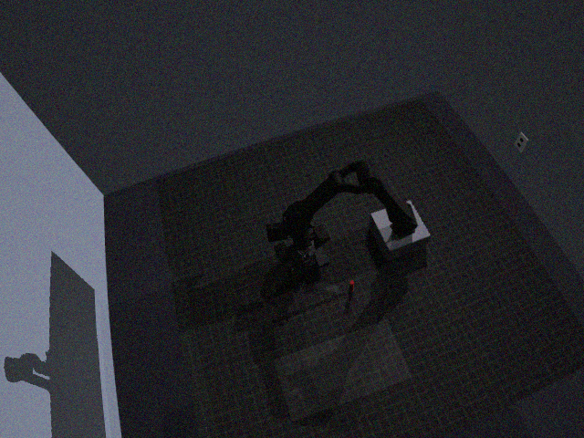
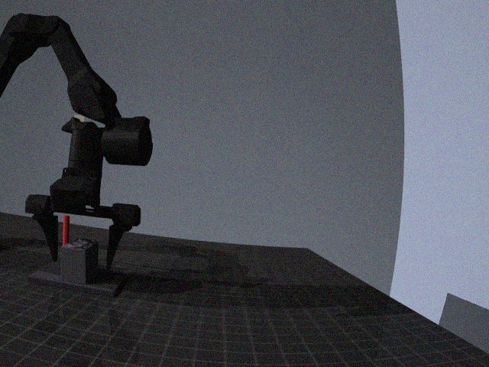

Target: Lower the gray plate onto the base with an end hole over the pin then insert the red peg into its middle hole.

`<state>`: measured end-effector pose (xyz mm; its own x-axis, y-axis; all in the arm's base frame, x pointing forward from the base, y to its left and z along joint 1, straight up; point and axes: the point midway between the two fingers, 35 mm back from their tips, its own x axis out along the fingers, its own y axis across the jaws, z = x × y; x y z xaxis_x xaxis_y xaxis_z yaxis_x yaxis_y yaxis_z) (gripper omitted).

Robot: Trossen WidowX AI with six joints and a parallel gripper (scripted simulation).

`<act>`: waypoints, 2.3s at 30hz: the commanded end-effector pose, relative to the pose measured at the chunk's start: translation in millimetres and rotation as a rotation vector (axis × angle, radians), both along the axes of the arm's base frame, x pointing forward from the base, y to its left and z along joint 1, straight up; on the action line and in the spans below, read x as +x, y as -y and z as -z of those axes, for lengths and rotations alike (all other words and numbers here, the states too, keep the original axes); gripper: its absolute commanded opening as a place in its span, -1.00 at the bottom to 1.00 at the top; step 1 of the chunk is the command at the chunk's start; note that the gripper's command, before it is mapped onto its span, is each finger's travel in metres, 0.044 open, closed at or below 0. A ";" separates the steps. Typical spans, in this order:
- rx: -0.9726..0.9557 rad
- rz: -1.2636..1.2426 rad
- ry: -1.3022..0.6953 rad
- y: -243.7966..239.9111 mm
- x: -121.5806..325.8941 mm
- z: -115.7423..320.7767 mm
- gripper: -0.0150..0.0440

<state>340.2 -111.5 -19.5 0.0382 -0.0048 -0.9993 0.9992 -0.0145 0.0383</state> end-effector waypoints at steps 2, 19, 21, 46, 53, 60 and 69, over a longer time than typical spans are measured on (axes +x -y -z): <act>-0.002 0.000 0.002 1.0 1.9 -11.2 1.00; 0.000 -0.041 -0.005 -26.0 -2.9 -119.2 1.00; 0.001 -0.089 -0.005 -60.7 -9.0 -120.2 1.00; 0.007 -0.318 -0.010 -196.2 -83.6 -69.6 1.00; 0.007 -0.318 -0.010 -196.5 -83.2 -64.4 1.00; 0.007 -0.318 -0.010 -196.9 -82.3 -53.0 1.00; 0.007 -0.318 -0.011 -197.2 -82.0 -38.1 1.00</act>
<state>260.3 86.1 25.4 0.0359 0.0150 -0.9992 0.9520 0.3036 0.0388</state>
